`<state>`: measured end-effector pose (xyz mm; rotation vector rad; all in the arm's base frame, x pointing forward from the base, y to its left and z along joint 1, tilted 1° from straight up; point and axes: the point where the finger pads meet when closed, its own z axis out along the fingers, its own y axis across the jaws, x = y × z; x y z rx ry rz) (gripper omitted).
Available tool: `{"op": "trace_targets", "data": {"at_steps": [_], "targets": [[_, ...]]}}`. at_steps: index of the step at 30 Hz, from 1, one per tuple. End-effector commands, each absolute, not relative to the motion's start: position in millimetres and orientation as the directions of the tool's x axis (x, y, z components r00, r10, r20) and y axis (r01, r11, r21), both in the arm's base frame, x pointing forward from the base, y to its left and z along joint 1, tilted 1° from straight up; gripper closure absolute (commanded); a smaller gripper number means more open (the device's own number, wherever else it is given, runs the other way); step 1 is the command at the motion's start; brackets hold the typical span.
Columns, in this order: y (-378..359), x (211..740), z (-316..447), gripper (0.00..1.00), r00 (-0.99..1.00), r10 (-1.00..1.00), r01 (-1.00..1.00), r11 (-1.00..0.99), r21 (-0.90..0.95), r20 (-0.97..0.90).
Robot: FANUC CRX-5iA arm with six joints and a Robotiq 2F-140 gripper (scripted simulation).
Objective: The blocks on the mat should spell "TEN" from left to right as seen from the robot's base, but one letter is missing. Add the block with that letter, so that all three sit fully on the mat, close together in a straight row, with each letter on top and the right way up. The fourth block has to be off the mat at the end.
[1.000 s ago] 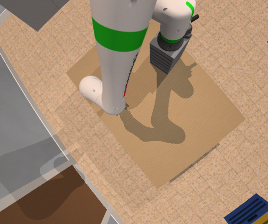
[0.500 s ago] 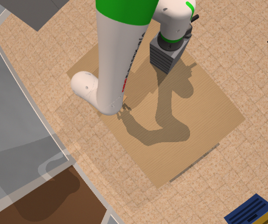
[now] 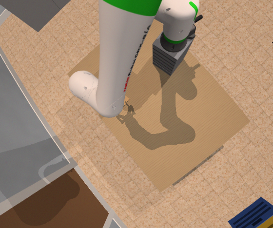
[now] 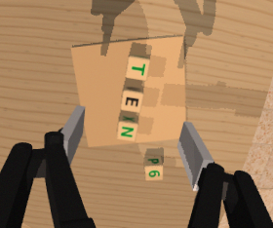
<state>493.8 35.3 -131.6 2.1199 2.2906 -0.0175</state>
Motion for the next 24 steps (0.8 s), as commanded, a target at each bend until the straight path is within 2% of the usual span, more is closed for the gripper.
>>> {"op": "trace_targets", "data": {"at_steps": [1, 24], "targets": [[35.2, 494.0, -131.4, 0.00, -0.077, 0.997, 0.997, 0.077, 0.006, -0.023], [35.5, 493.9, -120.5, 0.00, -0.077, 0.997, 0.997, 0.077, 0.006, -0.023]]}}
